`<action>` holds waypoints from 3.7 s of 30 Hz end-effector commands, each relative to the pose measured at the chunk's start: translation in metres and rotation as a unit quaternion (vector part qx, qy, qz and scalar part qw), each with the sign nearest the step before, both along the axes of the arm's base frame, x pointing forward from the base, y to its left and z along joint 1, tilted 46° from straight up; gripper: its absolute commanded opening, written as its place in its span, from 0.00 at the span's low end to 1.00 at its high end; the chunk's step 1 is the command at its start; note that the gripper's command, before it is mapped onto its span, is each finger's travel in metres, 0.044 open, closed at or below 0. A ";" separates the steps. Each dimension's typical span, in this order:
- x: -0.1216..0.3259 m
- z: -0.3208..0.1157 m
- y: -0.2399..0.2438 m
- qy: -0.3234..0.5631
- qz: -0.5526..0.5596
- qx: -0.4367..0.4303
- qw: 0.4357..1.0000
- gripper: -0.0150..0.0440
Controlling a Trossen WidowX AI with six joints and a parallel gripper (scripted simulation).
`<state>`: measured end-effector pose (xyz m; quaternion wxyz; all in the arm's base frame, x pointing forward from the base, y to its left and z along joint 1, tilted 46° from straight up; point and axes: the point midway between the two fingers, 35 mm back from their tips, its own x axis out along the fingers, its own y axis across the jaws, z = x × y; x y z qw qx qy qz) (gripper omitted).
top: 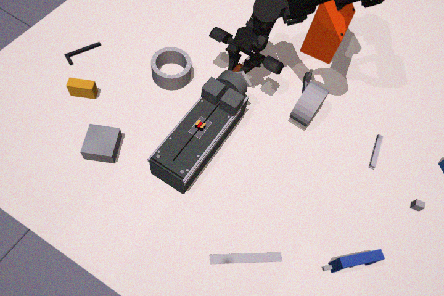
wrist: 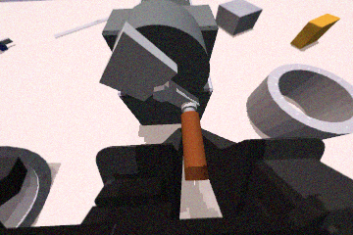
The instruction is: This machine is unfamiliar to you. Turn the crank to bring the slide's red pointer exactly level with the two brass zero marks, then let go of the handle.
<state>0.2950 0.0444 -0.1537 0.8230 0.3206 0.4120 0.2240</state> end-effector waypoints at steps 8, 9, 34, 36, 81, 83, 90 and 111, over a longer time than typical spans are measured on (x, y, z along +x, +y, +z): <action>-0.001 0.000 0.008 0.002 0.001 0.002 1.000 0.25; -0.002 0.000 0.009 0.002 0.001 0.002 1.000 0.25; -0.004 0.007 0.022 0.002 0.001 0.003 1.000 0.25; -0.004 0.008 0.022 0.002 0.001 0.003 1.000 0.25; -0.005 0.025 0.030 0.003 0.001 0.003 1.000 0.25; -0.005 0.025 0.030 0.003 0.001 0.003 1.000 0.25; -0.005 0.025 0.030 0.003 0.001 0.003 1.000 0.25; -0.005 0.025 0.030 0.003 0.001 0.003 1.000 0.25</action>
